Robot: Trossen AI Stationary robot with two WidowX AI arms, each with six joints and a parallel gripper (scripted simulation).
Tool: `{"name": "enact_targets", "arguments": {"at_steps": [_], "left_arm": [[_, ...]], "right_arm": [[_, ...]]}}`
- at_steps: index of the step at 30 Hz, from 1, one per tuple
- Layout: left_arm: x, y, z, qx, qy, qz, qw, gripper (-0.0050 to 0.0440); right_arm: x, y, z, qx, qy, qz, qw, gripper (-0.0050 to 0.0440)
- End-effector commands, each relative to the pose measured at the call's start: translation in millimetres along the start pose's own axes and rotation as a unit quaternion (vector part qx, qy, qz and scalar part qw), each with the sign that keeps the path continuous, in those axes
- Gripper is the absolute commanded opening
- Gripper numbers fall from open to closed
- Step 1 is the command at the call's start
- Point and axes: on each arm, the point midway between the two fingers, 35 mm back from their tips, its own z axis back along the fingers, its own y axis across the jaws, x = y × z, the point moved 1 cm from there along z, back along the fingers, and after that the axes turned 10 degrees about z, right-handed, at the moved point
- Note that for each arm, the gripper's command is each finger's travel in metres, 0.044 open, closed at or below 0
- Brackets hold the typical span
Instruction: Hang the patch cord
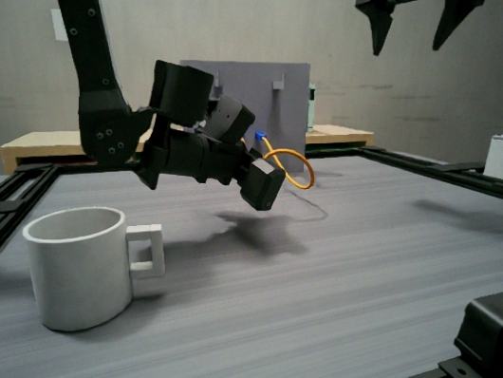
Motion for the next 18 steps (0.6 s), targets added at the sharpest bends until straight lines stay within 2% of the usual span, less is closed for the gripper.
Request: {"name": "enact_targets", "arguments": {"at_steps": [1, 18], "left_arm": [[23.9, -0.7, -3.6, -0.002, -0.024, 0.011, 1.000, 0.0025], [31.2, 0.6, -9.6, -0.001, -0.025, 0.010, 1.000, 0.0025]], "right_arm": [[1.2, 0.2, 13.8, -0.008, -0.017, 0.001, 1.000, 0.0440], [1.2, 0.2, 13.8, -0.008, -0.017, 0.001, 1.000, 0.0440]]}}
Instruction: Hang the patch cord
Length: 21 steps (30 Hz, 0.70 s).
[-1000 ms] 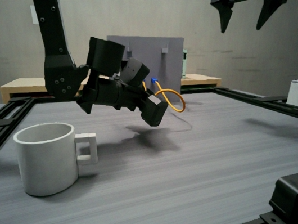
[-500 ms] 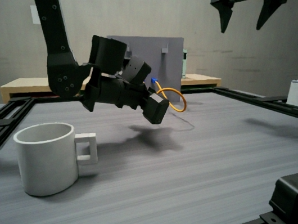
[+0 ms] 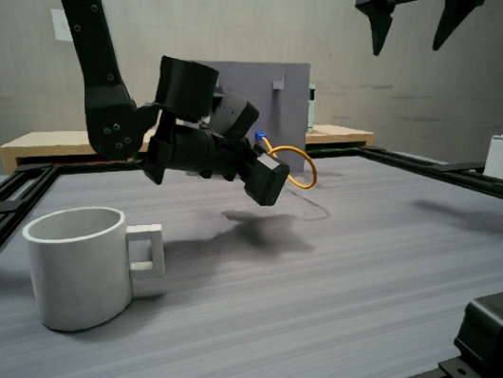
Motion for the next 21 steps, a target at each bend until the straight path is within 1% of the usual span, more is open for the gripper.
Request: {"name": "enact_targets", "arguments": {"at_steps": [1, 3, 21], "left_arm": [[25, 0, -3, -0.002, -0.025, 0.011, 1.000, 0.0025], [22, -1, -4, -0.002, -0.022, 0.010, 1.000, 0.0025], [34, 1, -11, -0.001, -0.024, 0.009, 1.000, 0.0025]], "right_arm": [[1, 0, 14, -0.008, -0.017, 0.001, 1.000, 0.0440], [1, 0, 14, -0.008, -0.017, 0.001, 1.000, 0.0440], [1, 0, 14, -0.008, -0.017, 0.001, 1.000, 0.0440]]}}
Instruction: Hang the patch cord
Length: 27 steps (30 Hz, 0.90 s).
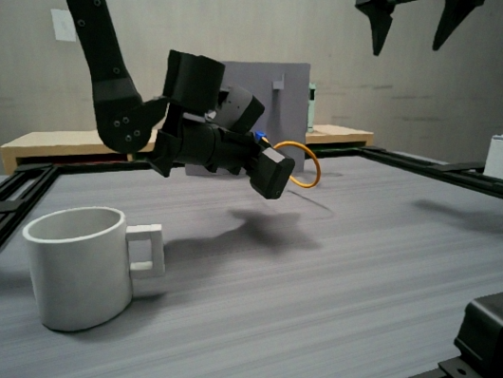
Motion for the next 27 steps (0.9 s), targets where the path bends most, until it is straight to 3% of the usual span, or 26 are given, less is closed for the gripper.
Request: {"name": "enact_targets", "arguments": {"at_steps": [1, 27], "left_arm": [[26, 0, -3, -0.002, -0.025, 0.010, 1.000, 0.0025], [43, 5, -16, -0.001, -0.025, 0.010, 1.000, 0.0025]], "right_arm": [[1, 0, 14, -0.008, -0.017, 0.001, 1.000, 0.0440], [1, 0, 14, -0.008, -0.017, 0.001, 1.000, 0.0440]]}}
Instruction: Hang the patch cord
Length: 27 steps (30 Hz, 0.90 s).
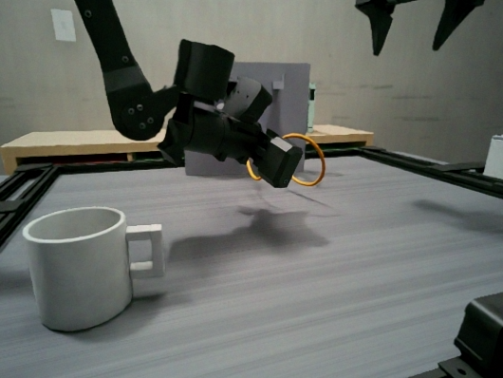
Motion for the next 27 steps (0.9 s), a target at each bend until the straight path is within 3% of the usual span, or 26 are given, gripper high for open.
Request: {"name": "enact_targets", "arguments": {"at_steps": [1, 27], "left_arm": [[27, 1, -4, -0.002, -0.024, 0.013, 1.000, 0.0025], [39, 5, -15, -0.003, -0.013, 0.021, 1.000, 0.0025]], "right_arm": [[1, 0, 14, -0.008, -0.017, 0.001, 1.000, 0.0440], [1, 0, 14, -0.008, -0.017, 0.001, 1.000, 0.0440]]}}
